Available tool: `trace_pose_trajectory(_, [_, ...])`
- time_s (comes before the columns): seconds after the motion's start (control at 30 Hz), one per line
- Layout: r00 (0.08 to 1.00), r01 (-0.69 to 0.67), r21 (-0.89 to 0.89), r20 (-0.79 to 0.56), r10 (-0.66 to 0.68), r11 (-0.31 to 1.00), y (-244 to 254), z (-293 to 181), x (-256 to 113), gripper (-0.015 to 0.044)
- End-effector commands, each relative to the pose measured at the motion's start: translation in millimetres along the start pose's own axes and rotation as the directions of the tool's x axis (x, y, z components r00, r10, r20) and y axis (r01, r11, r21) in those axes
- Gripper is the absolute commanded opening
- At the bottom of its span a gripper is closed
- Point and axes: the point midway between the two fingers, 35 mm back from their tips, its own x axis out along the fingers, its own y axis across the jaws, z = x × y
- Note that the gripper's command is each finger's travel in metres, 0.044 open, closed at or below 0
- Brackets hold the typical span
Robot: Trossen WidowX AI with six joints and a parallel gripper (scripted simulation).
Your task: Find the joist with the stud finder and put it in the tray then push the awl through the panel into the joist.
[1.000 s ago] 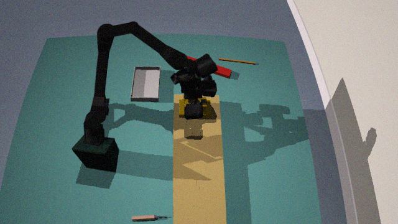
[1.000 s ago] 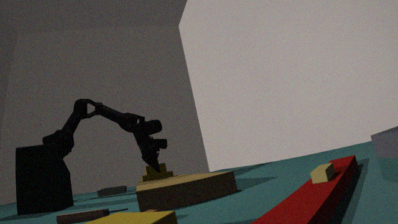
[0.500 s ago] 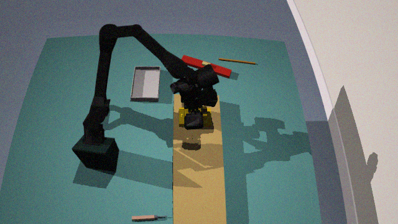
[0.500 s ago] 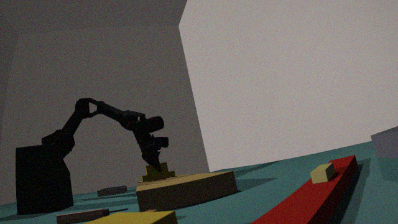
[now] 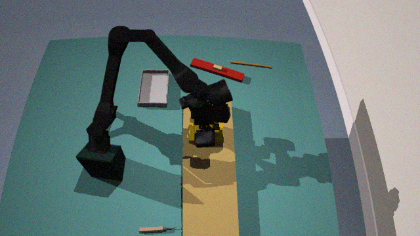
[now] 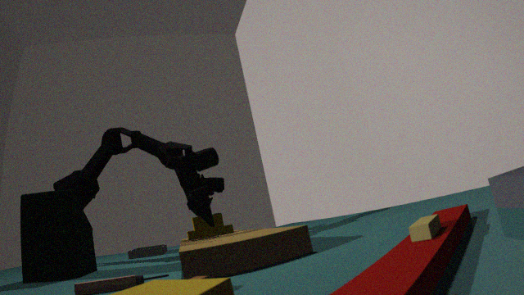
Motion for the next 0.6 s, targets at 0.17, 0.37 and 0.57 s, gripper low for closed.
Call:
trace_pose_trajectory(0.17, [1.0, 0.002, 0.003, -0.001, -0.002, 1.0, -24.3, -0.7, 0.4, 0.0])
trace_pose_trajectory(0.37, [1.0, 0.003, 0.003, -0.001, -0.003, 1.0, -40.0, -0.8, 0.3, 0.0])
trace_pose_trajectory(0.57, [1.0, 0.003, 0.002, -0.001, -0.003, 1.0, -55.6, -0.9, 0.3, 0.0])
